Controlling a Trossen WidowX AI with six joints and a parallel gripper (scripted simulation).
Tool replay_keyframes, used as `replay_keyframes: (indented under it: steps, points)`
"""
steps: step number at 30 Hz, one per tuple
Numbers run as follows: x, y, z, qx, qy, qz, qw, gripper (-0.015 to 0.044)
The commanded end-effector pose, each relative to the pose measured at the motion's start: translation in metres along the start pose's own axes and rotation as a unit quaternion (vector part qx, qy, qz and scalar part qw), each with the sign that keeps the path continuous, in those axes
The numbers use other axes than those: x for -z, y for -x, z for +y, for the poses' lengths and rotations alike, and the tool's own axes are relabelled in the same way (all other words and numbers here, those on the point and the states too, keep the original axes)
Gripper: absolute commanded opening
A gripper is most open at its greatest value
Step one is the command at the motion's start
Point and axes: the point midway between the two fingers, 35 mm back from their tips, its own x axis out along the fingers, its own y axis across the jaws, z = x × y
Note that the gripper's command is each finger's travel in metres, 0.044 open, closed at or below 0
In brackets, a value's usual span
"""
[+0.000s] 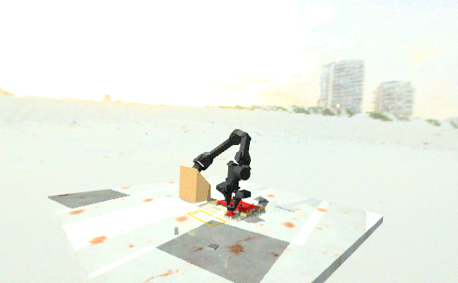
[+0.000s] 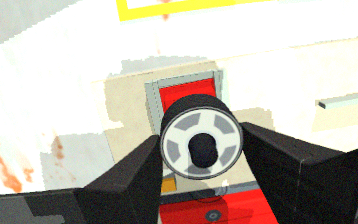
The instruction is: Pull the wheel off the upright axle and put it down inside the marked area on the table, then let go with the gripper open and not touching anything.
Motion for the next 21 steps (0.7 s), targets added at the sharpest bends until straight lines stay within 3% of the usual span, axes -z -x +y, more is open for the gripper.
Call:
replay_keyframes:
  steps: [1,21]
  points:
    - [-0.0004,0.0027,-0.0002,0.0,0.0,0.0,1.0,0.0]
    - [-0.0006,0.0093,-0.0001,-0.001,0.0,0.0,1.0,0.0]
